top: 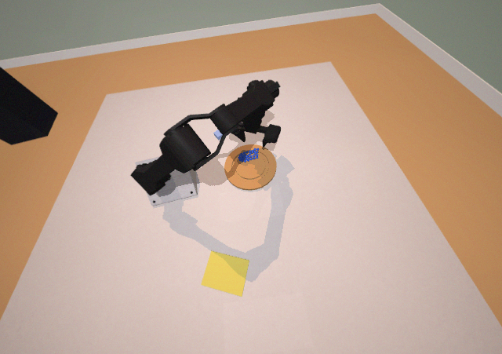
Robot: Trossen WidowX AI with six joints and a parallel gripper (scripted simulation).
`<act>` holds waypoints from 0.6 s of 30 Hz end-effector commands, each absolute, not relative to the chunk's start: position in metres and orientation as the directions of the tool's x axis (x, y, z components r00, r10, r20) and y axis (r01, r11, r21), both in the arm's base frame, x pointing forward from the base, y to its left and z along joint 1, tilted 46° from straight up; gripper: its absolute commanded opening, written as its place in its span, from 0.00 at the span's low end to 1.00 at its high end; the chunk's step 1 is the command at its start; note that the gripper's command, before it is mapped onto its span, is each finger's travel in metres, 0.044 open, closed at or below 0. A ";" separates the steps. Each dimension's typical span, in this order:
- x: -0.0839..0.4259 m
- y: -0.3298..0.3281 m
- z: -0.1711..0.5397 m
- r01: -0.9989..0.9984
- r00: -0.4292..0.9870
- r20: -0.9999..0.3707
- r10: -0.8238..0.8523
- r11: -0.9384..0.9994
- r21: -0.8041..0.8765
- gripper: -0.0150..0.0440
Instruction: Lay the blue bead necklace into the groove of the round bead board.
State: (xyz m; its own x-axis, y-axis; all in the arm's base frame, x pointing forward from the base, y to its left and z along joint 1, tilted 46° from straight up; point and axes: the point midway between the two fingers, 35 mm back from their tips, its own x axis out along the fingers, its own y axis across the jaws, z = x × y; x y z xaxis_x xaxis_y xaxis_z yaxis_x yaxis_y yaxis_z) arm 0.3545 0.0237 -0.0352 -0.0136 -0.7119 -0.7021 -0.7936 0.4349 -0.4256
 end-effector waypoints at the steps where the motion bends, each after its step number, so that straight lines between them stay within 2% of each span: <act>1: 0.355 0.023 -0.035 -0.808 -0.018 -0.705 -0.709 0.426 -0.408 0.90; 18: 0.357 0.011 -0.047 -0.804 -0.012 -0.707 -0.708 0.427 -0.414 0.90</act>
State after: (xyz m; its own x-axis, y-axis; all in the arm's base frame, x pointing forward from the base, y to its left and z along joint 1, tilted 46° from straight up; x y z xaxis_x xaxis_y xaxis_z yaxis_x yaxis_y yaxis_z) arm 0.3583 0.0167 -0.0427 -0.0056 -0.7032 -0.7110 -0.8000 0.4298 -0.4187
